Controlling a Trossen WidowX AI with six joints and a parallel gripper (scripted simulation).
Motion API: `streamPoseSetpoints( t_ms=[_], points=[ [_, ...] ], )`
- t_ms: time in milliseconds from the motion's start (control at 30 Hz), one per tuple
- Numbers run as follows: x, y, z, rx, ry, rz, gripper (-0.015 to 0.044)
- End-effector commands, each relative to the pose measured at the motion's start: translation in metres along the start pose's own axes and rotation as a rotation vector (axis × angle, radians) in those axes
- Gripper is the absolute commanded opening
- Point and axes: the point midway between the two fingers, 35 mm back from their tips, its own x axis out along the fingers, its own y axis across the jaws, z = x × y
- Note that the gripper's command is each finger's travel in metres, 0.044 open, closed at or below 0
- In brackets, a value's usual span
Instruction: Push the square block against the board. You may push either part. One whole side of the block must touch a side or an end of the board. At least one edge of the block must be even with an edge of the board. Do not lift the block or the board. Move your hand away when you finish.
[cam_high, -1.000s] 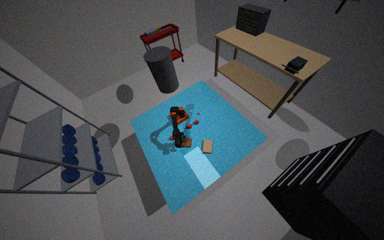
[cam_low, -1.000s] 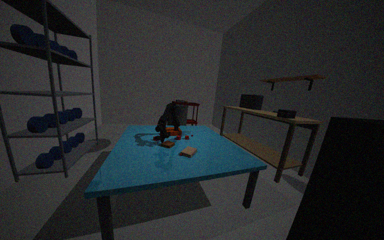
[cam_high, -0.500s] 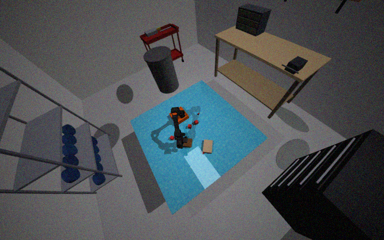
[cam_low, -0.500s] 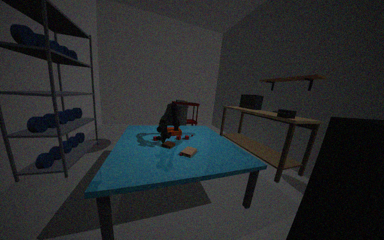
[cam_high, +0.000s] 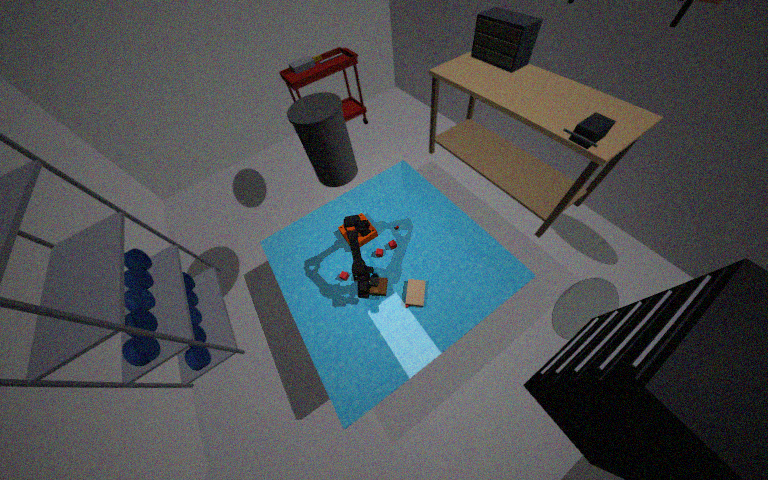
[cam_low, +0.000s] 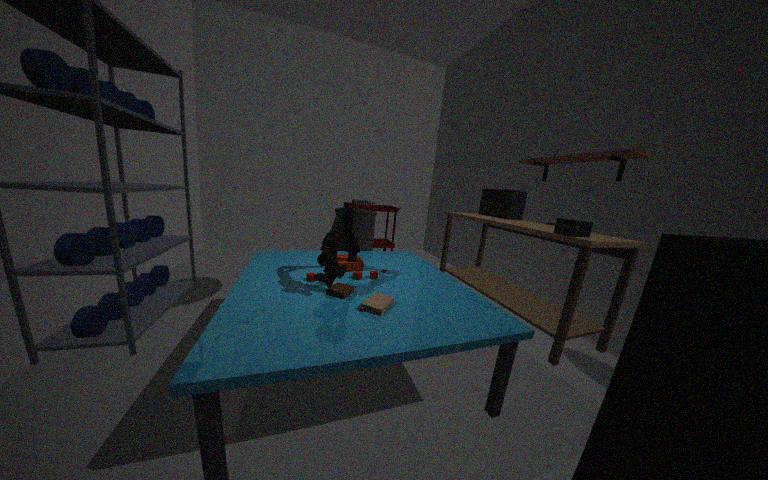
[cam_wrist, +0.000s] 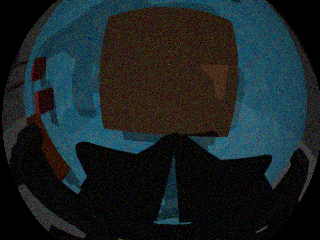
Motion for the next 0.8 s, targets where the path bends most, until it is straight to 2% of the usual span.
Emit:
streamPoseSetpoints(
  t_ms=[0,767],
  points=[
    [0.003,0.001,0.008,-0.002,-0.004,0.009,0.0000],
    [0.002,-0.003,0.042,-0.002,-0.008,0.008,0.0000]
  ],
)
